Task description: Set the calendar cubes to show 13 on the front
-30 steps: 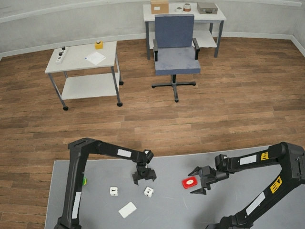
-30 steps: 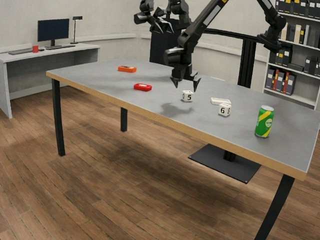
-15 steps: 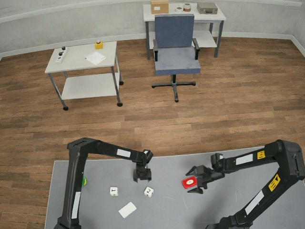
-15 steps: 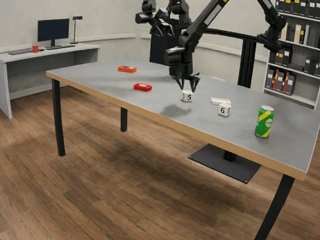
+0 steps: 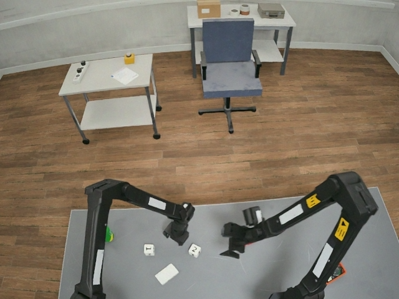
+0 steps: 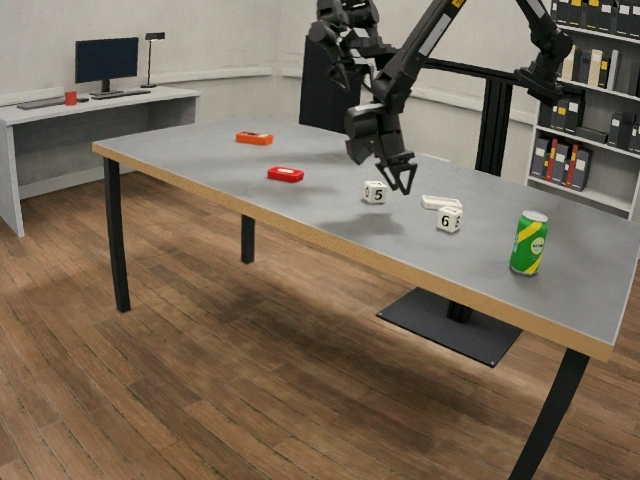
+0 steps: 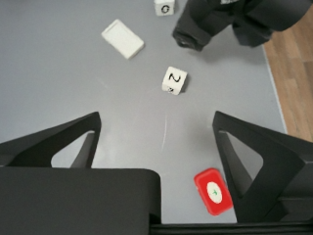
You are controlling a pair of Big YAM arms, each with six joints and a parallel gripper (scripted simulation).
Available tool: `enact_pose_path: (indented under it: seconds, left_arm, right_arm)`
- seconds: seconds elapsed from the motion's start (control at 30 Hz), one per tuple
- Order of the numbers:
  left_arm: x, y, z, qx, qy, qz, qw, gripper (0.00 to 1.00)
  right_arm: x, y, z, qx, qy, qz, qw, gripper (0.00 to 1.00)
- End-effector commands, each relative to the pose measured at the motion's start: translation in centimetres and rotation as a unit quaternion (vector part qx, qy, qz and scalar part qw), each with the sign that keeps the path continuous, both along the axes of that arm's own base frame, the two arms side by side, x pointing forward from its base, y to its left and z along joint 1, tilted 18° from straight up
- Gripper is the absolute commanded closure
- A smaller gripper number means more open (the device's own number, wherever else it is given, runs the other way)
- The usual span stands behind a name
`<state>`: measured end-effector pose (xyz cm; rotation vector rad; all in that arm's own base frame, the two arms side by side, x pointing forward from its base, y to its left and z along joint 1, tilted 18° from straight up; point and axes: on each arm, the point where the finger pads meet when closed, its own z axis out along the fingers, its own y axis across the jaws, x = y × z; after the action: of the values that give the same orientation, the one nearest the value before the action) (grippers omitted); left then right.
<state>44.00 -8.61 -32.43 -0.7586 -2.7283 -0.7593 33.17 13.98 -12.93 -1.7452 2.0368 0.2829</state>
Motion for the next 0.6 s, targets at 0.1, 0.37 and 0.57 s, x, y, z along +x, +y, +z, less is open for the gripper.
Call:
enact_pose_path:
  seconds: [0.1, 0.37, 0.57]
  left_arm:
    - [-0.1, 3.0, 1.3, 0.024, 0.079, -0.156, 0.984, 0.31]
    - [-2.0, 5.6, 1.1, 0.067, 0.166, -0.260, 0.949, 0.31]
    - [-3.1, 8.1, 2.1, 0.117, 0.248, -0.349, 0.896, 0.31]
  right_arm:
    - [-1.3, 5.2, -1.9, 0.009, -0.020, -0.085, 0.996, 0.00]
    - [-2.3, 8.9, -2.1, 0.040, -0.053, -0.143, 0.987, 0.00]
    - [-4.5, 13.0, -1.4, 0.102, -0.090, -0.196, 0.971, 0.00]
